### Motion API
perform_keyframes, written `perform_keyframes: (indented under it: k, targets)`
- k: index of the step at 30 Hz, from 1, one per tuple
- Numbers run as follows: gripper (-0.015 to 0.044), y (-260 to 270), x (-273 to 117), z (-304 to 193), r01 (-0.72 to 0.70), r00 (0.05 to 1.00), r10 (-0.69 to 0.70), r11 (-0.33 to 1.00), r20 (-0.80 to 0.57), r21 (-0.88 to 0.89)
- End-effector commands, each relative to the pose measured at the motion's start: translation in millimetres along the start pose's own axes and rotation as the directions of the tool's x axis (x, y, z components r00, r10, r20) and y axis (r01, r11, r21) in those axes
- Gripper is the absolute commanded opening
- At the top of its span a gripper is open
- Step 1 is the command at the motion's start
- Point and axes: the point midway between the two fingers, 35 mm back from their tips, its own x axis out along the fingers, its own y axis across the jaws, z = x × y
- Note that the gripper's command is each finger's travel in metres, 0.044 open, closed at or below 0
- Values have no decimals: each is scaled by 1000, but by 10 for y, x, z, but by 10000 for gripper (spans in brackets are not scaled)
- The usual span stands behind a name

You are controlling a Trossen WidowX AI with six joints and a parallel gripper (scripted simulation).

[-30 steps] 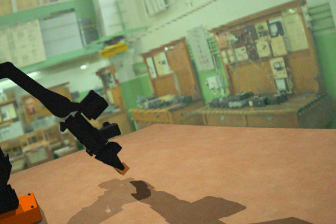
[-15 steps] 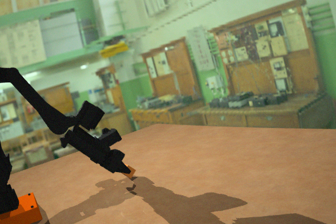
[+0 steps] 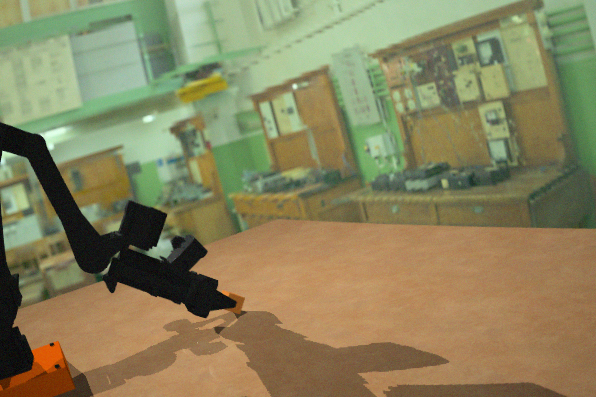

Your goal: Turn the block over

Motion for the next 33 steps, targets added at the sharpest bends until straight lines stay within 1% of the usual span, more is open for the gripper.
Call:
perform_keyframes:
  k: [1,8,14,27,33]
  targets:
    - [0,8,-27,-69,-5,999,5,1000,38,-1]
    - [0,11,-116,-91,-4,991,4,1000,130,-5]
    - [0,11,-140,-70,-4,988,5,1000,155,-5]
    - [0,11,-140,-70,-4,988,5,1000,155,-5]
    - [157,11,-140,-70,-4,988,5,1000,155,-5]
